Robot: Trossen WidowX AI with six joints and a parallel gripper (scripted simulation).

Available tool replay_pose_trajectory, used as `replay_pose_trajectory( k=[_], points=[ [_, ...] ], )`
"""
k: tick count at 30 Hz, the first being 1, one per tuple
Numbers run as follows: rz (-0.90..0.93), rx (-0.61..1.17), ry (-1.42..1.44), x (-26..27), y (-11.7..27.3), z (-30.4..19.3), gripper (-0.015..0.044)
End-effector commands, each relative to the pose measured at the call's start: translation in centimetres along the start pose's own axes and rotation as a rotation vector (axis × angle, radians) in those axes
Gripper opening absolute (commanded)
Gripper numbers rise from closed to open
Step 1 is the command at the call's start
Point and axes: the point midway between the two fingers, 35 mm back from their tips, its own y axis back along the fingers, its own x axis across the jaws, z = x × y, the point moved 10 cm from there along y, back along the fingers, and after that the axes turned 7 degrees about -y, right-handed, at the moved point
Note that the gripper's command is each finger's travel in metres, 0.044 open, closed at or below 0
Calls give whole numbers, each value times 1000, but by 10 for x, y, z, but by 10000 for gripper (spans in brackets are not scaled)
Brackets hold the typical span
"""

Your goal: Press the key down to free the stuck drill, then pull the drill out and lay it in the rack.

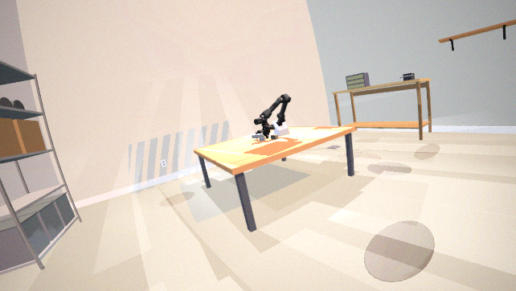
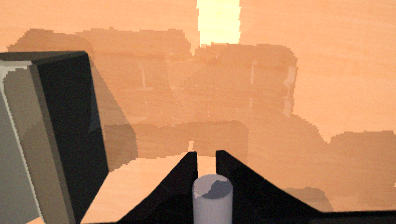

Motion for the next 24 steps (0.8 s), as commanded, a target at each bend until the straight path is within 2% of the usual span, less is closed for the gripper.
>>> replay_pose_trajectory(
  k=[1,2,19,24],
  points=[
    [-6,0,1,1,2,6,0],
    [-6,0,1,1,2,8,0],
    [-6,0,1,0,-1,-1,440],
    [-6,0,1,0,-1,-3,440]
  ],
)
